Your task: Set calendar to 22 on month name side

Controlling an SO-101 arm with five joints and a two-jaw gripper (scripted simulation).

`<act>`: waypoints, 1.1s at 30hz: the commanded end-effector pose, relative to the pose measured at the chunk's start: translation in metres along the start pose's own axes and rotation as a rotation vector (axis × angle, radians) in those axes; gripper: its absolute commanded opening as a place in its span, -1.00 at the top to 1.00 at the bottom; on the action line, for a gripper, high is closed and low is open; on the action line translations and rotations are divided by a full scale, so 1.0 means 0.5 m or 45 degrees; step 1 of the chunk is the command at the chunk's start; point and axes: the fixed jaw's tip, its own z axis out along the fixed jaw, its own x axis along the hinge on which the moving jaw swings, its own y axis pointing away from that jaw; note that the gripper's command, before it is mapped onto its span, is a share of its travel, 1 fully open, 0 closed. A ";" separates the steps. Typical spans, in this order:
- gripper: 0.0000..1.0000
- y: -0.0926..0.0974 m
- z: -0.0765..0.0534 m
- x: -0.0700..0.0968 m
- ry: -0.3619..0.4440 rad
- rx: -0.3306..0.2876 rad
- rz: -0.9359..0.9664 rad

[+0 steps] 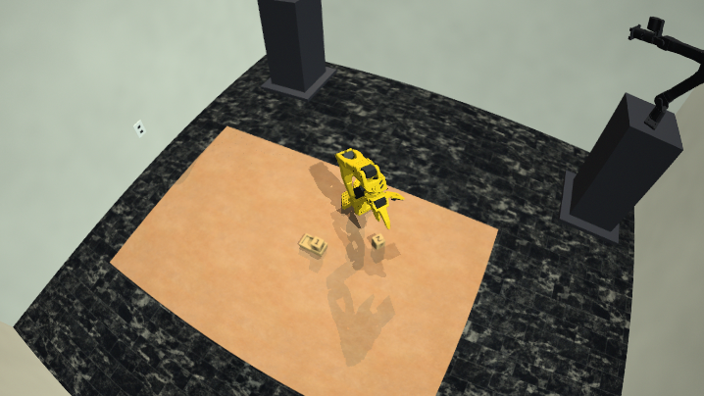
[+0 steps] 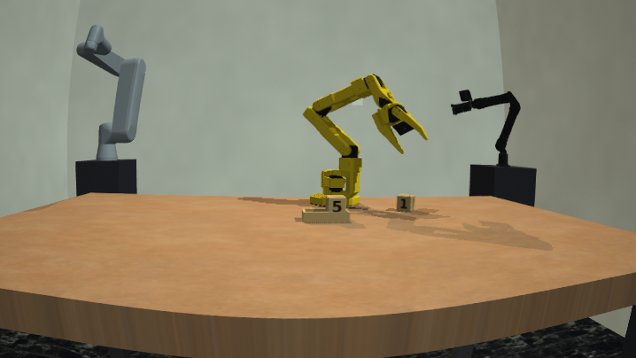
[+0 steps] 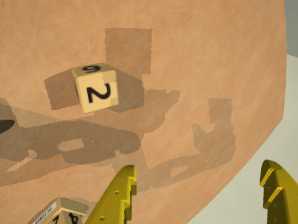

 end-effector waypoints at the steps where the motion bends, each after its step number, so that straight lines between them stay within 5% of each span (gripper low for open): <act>1: 0.30 -0.015 -0.023 -0.002 -0.007 0.110 0.003; 23: 0.30 -0.017 -0.023 -0.006 -0.015 0.095 0.121; 33: 0.30 -0.023 -0.020 -0.015 -0.025 0.037 0.429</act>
